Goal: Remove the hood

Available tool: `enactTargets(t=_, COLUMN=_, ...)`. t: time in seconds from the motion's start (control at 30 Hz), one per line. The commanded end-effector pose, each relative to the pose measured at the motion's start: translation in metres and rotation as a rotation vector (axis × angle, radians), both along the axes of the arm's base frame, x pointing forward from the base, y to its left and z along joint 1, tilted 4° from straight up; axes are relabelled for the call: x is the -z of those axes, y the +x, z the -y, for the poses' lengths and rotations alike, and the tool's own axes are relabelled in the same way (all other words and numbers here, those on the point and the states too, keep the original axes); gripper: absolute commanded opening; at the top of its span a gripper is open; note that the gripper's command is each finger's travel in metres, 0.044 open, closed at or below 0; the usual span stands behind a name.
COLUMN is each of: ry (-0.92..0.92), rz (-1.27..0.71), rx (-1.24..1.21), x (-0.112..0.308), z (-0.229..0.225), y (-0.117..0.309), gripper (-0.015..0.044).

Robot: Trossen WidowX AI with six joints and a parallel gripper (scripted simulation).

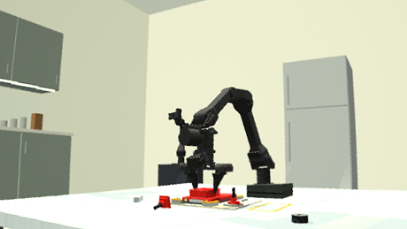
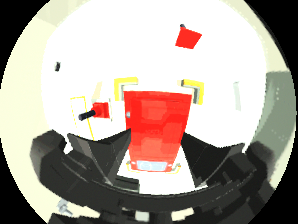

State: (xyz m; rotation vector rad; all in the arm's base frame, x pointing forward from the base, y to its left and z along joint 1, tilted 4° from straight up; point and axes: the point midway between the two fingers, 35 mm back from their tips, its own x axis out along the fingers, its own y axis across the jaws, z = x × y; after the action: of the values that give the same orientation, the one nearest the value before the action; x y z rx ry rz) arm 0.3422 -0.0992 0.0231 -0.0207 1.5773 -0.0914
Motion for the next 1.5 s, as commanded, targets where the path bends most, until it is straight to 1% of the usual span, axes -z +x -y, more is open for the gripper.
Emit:
enactTargets(t=0.0, ry=-0.001, rz=0.000, rx=0.000, x=-0.002, z=0.000, y=0.000, gripper=0.0144)
enactTargets(t=0.17, ry=-0.001, rz=0.000, rx=0.000, x=-0.005, z=0.000, y=0.000, gripper=0.0012)
enactTargets(t=0.2, ry=-0.001, rz=0.000, rx=0.000, x=-0.006, z=0.000, y=0.000, gripper=0.0000)
enactTargets(t=1.27, ry=0.000, rz=-0.001, rx=0.000, x=-0.026, z=-0.002, y=0.000, gripper=0.0000)
enactTargets(t=1.47, ry=0.000, rz=-0.001, rx=0.000, x=-0.047, z=-0.003, y=0.002, gripper=0.0000)
